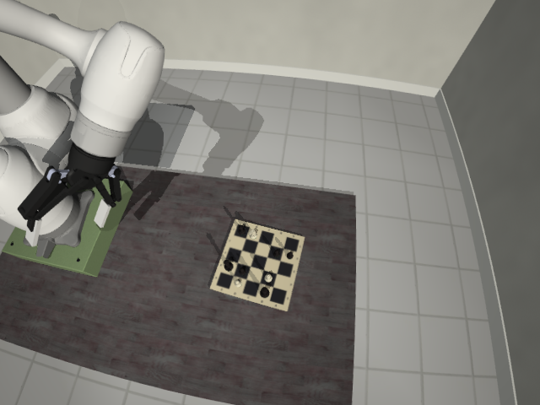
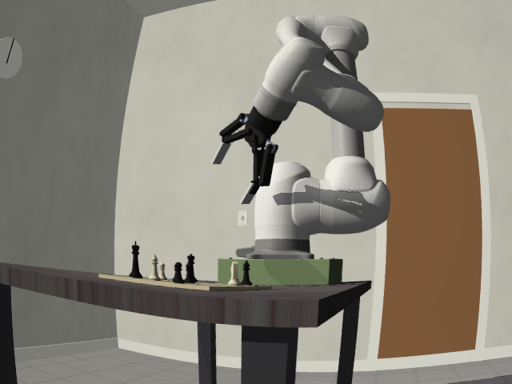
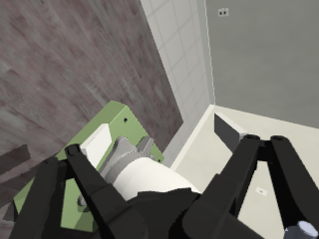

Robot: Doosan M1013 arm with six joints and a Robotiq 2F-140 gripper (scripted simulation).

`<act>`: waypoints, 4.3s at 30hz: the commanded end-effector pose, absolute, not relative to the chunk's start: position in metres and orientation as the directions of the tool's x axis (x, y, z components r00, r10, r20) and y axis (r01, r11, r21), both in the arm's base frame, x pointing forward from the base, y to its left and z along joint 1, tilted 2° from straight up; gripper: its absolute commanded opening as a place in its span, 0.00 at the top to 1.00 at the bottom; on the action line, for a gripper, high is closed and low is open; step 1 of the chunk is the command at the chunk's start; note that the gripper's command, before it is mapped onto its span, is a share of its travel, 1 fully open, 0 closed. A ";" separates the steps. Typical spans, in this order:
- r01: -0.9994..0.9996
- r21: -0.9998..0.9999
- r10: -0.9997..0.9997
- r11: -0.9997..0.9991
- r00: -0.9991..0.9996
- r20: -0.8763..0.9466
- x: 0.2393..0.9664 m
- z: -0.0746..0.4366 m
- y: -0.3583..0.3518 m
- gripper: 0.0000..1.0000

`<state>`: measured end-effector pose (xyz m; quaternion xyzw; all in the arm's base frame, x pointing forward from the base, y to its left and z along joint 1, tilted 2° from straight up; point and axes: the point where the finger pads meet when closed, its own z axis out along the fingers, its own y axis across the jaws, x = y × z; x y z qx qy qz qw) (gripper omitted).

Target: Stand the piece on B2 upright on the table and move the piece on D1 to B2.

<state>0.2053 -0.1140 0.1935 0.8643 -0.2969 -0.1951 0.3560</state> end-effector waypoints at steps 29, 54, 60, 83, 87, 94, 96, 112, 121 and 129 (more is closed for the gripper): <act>-0.544 0.777 -0.731 -0.316 0.662 0.166 0.329 0.197 -0.098 0.00; -0.905 0.385 -0.532 0.183 0.239 0.812 0.595 0.100 0.030 0.00; -0.948 0.218 -0.444 0.232 0.097 0.891 0.638 0.061 0.071 0.00; -0.966 0.064 -0.368 0.252 -0.035 0.929 0.670 0.022 0.108 0.00; -0.966 0.064 -0.368 0.252 -0.035 0.929 0.670 0.022 0.108 0.00; -0.966 0.064 -0.368 0.252 -0.035 0.929 0.670 0.022 0.108 0.00; -0.966 0.064 -0.368 0.252 -0.035 0.929 0.670 0.022 0.108 0.00; -0.966 0.064 -0.368 0.252 -0.035 0.929 0.670 0.022 0.108 0.00; -0.965 0.065 -0.368 0.252 -0.034 0.929 0.670 0.028 0.108 0.00; -0.965 0.065 -0.368 0.252 -0.034 0.929 0.669 0.074 0.109 0.00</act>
